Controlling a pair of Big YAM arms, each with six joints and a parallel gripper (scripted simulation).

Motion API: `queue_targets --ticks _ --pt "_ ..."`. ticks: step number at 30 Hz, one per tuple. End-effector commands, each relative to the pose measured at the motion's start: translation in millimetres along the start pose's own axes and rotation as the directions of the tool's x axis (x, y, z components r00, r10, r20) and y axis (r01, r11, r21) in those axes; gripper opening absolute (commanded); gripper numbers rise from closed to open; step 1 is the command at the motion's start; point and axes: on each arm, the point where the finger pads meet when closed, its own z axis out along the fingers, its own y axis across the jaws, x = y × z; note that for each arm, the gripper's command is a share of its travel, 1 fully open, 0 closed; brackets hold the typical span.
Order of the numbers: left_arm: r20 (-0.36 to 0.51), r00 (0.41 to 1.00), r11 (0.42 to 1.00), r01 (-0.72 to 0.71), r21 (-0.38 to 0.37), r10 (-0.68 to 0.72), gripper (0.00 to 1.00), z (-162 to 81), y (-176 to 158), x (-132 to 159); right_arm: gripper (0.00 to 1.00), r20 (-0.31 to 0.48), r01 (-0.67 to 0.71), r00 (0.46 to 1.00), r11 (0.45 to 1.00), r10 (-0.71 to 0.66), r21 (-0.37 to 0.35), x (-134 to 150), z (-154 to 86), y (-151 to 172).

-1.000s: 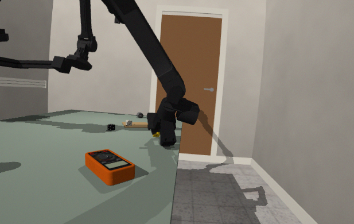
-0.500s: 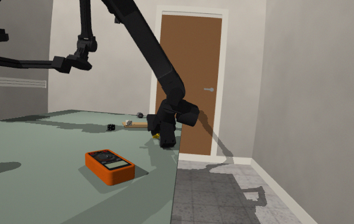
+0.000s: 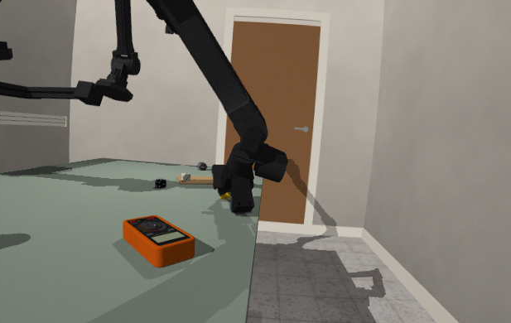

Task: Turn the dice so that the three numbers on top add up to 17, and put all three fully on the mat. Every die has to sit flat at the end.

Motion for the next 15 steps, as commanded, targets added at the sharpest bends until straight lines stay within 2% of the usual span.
queue_targets --ticks 1,3,7,15 --pt "0.059 0.998 1.0 0.006 -0.01 -0.005 1.0 -10.6 4.3 -24.7 0.32 0.013 0.025 1.0 0.999 -0.025 -0.04 -6.8 -12.2 17.1" --pt "0.059 0.998 1.0 0.006 -0.01 -0.005 1.0 -10.6 4.3 -24.7 0.32 0.013 0.025 1.0 0.999 -0.025 -0.04 -6.8 -12.2 17.1" --pt "0.059 0.998 1.0 0.006 -0.01 -0.005 1.0 -10.6 4.3 -24.7 0.39 0.013 0.025 1.0 0.999 -0.025 -0.04 -6.8 -12.2 17.1" --pt "0.059 0.998 1.0 0.006 -0.01 -0.005 1.0 -10.6 4.3 -24.7 0.39 0.013 0.025 1.0 0.999 -0.025 -0.04 -6.8 -12.2 17.1"
